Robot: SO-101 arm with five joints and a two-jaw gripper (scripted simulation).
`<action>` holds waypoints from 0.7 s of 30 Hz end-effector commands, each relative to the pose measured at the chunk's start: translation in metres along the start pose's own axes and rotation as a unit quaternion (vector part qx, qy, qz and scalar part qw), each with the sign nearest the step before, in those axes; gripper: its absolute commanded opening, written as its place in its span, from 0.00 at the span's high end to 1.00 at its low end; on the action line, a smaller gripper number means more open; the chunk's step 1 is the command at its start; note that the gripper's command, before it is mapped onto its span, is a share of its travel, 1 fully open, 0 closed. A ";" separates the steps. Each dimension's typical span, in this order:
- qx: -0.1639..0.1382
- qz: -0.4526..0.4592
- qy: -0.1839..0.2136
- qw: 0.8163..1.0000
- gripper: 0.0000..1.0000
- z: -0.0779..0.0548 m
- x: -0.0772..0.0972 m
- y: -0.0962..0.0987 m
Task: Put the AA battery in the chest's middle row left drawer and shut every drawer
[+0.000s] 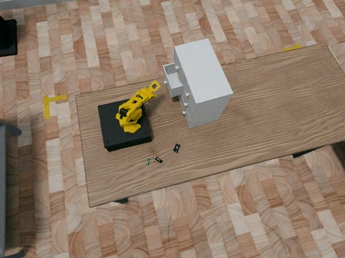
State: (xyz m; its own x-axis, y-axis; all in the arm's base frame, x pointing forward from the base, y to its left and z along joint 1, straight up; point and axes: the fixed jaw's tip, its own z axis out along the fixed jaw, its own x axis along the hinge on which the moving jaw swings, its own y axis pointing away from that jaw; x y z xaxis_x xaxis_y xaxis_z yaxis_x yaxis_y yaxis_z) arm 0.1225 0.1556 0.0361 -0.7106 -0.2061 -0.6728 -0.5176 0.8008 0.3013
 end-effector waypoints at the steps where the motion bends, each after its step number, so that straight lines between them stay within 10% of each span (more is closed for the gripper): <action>1: 0.014 -0.038 0.025 0.999 0.79 -0.005 0.001 -0.002; 21: 0.035 -0.206 0.140 0.968 0.79 -0.030 0.029 -0.016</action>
State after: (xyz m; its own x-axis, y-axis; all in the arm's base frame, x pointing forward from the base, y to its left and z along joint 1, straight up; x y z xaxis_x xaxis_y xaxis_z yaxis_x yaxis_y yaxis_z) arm 0.0988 0.1267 0.0277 -0.5892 -0.6073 -0.5330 -0.7290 0.6840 0.0266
